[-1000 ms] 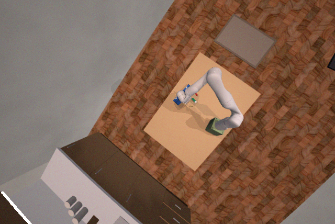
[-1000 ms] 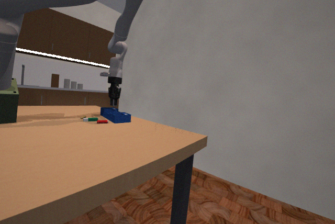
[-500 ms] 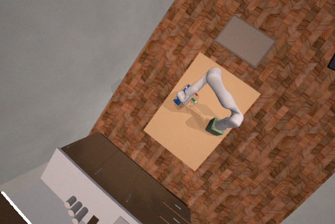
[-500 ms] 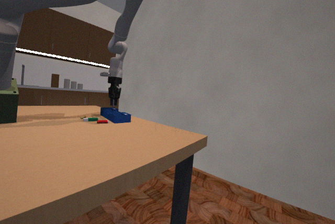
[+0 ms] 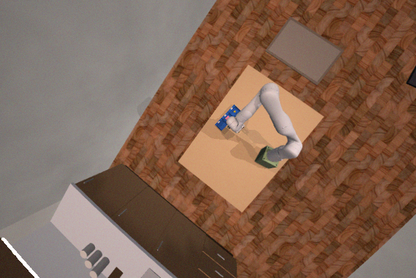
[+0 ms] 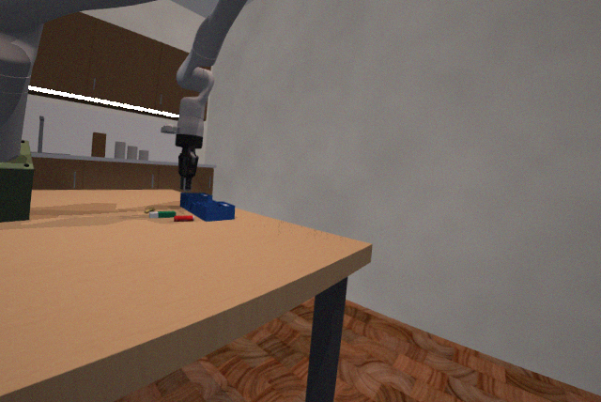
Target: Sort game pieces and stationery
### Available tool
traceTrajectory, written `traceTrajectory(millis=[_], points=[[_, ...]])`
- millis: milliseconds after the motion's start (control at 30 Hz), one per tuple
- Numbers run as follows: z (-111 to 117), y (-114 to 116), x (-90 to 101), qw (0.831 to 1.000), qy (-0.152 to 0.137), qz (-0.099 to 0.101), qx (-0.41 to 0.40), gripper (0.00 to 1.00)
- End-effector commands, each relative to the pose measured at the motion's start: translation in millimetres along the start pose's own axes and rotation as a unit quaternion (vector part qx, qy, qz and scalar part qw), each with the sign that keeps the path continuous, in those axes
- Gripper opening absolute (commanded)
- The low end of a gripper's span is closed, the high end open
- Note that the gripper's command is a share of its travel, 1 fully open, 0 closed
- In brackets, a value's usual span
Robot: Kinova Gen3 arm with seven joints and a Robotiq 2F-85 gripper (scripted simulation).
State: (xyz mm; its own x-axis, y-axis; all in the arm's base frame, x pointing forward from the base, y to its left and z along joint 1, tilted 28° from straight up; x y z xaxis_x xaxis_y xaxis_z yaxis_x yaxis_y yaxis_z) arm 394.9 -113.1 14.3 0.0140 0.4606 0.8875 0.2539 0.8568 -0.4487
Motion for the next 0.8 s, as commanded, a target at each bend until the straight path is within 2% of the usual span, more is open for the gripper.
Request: traceTrajectory(millis=[0,233,767], points=[[13.3,-6.7,4.5,1.000,-0.009,0.001,0.000,0.38],[68.9,-20.4,6.6,1.000,-0.009,0.000,0.001,0.38],[68.1,-20.6,6.1,1.000,-0.005,0.003,0.001,0.38]])
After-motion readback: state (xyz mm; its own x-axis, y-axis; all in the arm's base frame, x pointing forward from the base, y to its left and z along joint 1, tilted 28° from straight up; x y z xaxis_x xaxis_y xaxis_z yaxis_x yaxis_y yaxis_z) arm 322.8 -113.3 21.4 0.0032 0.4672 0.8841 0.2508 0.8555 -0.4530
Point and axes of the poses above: the point where the finger pads meet when closed, its own x axis back along the fingers, its own y axis across the jaws, z = x × y, the point moved 2 cm from there along x, back along the fingers, and after that the axes turned 5 degrees about x, right-handed, at the moved point
